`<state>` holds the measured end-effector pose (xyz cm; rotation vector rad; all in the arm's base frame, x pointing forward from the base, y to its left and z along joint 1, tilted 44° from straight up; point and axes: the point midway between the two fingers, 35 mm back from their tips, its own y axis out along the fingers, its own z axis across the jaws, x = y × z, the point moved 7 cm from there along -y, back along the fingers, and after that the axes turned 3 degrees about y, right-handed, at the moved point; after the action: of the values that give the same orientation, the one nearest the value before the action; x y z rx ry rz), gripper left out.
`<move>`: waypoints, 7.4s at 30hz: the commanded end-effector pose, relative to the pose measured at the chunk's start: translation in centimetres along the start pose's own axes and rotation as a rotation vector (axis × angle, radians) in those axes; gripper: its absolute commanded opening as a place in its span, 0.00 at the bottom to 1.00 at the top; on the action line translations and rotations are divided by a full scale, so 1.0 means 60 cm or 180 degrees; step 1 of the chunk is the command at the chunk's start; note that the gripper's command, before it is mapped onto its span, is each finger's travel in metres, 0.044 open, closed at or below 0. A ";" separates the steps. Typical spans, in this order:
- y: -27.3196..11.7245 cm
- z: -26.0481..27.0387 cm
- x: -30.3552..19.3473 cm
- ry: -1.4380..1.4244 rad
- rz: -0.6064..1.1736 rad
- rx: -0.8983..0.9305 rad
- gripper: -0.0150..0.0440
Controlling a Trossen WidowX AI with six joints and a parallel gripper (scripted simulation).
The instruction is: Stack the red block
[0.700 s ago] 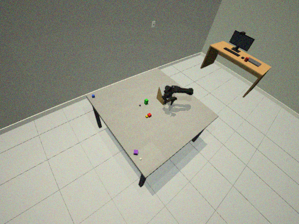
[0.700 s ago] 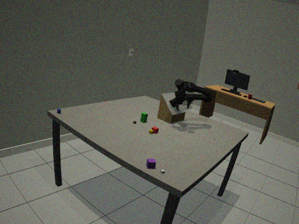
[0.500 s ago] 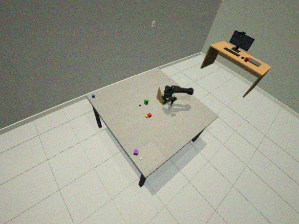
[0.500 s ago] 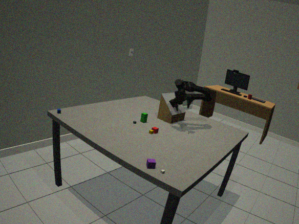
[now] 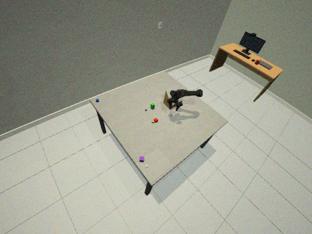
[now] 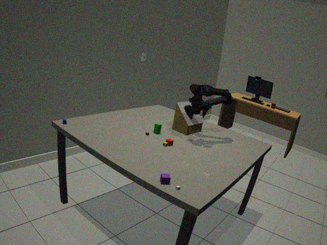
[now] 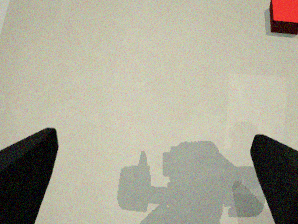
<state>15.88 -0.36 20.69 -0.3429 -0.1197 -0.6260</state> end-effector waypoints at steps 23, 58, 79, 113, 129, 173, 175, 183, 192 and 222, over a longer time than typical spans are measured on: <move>0.085 -0.023 0.178 0.0002 0.0703 -0.0833 1.00; 0.277 -0.151 0.223 -0.0133 0.1410 -0.1441 1.00; 0.311 -0.171 0.208 -0.0132 0.1410 -0.1440 1.00; 0.335 -0.184 0.195 -0.0130 0.1410 -0.1435 0.73; 0.322 -0.177 0.203 -0.0131 0.1410 -0.1438 0.25; 0.069 -0.271 0.261 -0.0140 0.1398 -0.1557 0.25; 0.054 -0.291 0.253 -0.0139 0.1401 -0.1556 0.25; 0.000 -0.360 0.214 -0.0133 0.1414 -0.1519 0.25; -0.016 -0.388 0.190 -0.0131 0.1417 -0.1488 0.25; 0.043 -0.420 0.158 -0.0131 0.1417 -0.1481 0.25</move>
<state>25.26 -12.55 -1.59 -0.8120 0.0628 -0.1946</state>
